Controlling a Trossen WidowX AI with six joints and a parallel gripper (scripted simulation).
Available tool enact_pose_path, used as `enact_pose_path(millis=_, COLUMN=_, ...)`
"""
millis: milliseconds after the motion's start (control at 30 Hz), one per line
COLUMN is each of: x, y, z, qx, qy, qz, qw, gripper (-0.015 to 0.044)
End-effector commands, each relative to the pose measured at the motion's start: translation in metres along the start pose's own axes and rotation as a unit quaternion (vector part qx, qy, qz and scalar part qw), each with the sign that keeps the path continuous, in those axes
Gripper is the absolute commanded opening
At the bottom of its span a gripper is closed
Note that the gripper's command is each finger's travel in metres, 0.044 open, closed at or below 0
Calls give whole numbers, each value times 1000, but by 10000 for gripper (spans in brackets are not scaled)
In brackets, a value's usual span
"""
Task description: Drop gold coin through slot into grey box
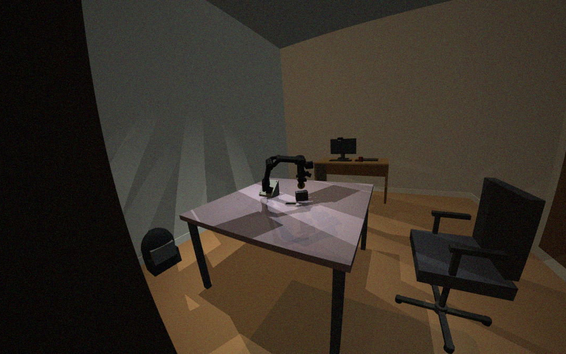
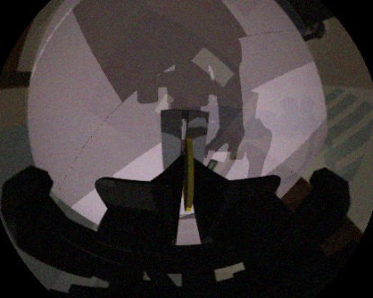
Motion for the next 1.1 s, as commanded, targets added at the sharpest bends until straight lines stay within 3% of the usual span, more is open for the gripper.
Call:
enact_pose_path(millis=0, x=-1, y=0, z=-2, qx=0, qy=0, qz=2, qw=1000, gripper=0)
enact_pose_path(millis=1067, x=-2, y=0, z=-17, qx=-1, qy=0, qz=7, qw=1000, gripper=0)
Point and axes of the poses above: the point midway between the two fingers, 35 mm back from their tips, its own z axis back along the fingers, its own y axis across the jaws, x = y × z, the point moved 4 cm from there along z, back along the fingers, and after that the axes turned 9 degrees about -z, right-handed, at the moved point
